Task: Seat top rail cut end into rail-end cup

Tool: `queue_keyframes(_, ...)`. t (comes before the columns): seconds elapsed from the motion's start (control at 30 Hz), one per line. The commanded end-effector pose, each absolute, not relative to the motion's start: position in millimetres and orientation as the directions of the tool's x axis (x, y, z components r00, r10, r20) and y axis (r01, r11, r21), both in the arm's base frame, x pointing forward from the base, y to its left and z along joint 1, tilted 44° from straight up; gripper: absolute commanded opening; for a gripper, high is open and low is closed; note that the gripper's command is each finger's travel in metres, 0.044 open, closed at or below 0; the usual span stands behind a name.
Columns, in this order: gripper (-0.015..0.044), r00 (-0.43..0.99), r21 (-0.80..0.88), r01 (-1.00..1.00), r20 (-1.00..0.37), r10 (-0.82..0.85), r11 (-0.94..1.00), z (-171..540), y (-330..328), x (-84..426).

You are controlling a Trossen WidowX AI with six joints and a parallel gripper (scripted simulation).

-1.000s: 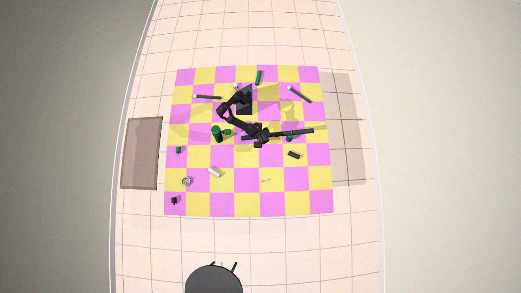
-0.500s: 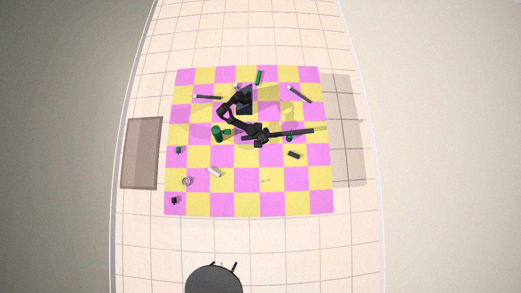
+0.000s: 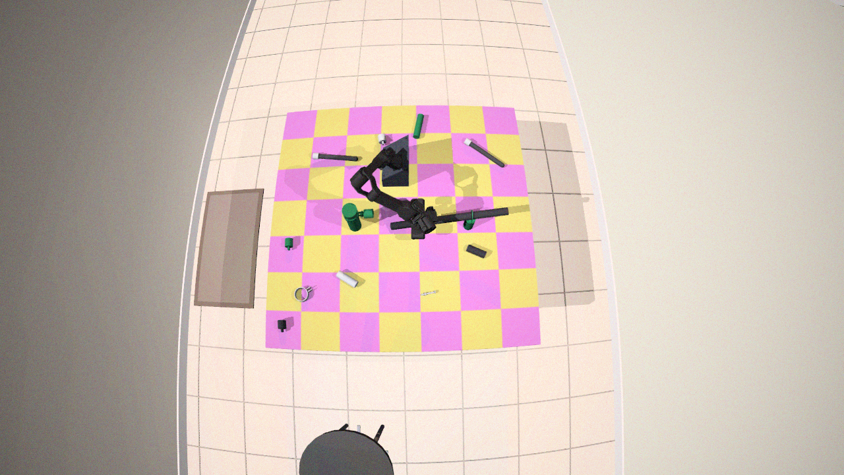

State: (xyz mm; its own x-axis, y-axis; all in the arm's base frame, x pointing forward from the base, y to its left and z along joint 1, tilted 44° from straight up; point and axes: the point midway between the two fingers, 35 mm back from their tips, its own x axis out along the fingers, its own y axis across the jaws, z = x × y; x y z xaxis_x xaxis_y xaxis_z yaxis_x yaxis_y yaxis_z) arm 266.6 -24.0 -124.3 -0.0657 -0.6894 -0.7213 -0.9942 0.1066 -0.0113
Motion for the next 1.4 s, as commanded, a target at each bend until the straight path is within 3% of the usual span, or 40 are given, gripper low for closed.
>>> queue_keyframes(0.0, 0.0077, -0.057, -0.021, -0.994, -0.72, -0.692, 0.104, -123, -23, 268)
queue_keyframes(0.1, 0.0, -0.057, -0.021, -0.994, -0.72, -0.692, 0.104, -121, -21, 267)
queue_keyframes(1.1, 0.0, -0.103, -0.032, -0.991, -0.439, -0.893, 0.13, -24, 6, 259)
queue_keyframes(1.37, 0.0, -0.108, -0.029, -0.991, -0.436, -0.894, 0.134, -24, 6, 257)
